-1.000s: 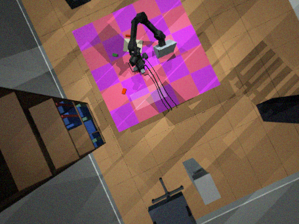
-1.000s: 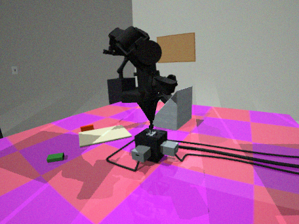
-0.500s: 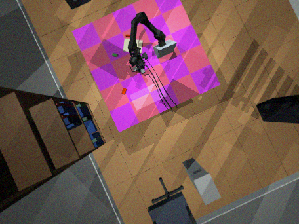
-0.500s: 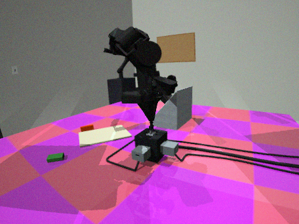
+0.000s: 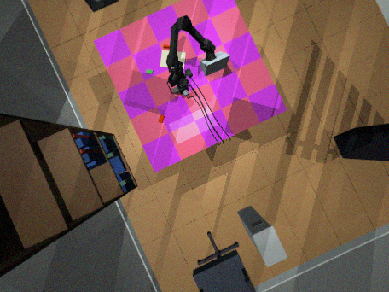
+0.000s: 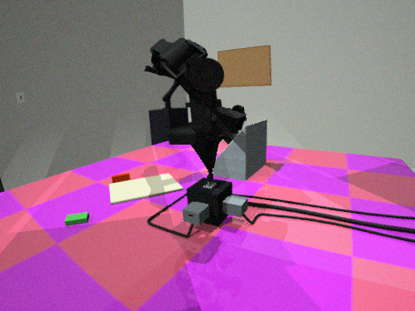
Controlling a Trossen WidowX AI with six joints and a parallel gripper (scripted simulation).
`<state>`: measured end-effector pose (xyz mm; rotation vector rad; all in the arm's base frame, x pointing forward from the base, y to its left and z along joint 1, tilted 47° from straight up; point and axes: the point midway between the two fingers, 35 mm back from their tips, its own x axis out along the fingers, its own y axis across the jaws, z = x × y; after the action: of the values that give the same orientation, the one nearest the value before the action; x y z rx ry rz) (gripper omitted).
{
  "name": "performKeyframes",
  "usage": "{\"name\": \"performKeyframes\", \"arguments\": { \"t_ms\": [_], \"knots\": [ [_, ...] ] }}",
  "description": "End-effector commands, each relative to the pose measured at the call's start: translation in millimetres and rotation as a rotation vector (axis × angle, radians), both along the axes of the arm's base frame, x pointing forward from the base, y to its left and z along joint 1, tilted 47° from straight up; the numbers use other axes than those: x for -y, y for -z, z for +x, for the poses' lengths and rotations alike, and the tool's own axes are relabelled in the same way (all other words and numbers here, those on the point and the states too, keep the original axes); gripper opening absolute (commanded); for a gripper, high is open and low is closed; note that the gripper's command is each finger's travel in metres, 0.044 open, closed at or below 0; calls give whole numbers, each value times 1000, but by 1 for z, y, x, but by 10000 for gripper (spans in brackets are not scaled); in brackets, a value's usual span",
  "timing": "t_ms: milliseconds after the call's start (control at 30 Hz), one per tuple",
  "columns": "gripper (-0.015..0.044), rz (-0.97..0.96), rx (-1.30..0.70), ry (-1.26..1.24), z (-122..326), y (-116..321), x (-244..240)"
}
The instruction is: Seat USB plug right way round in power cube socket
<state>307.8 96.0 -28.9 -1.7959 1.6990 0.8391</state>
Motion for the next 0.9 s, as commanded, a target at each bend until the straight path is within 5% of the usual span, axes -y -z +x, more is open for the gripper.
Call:
{"name": "performKeyframes", "arguments": {
  "t_ms": [0, 867],
  "knots": [
    [0, 2, -3, -3, 0, 1, 0],
    [0, 2, -3, -3, 0, 3, 3]
  ]
}}
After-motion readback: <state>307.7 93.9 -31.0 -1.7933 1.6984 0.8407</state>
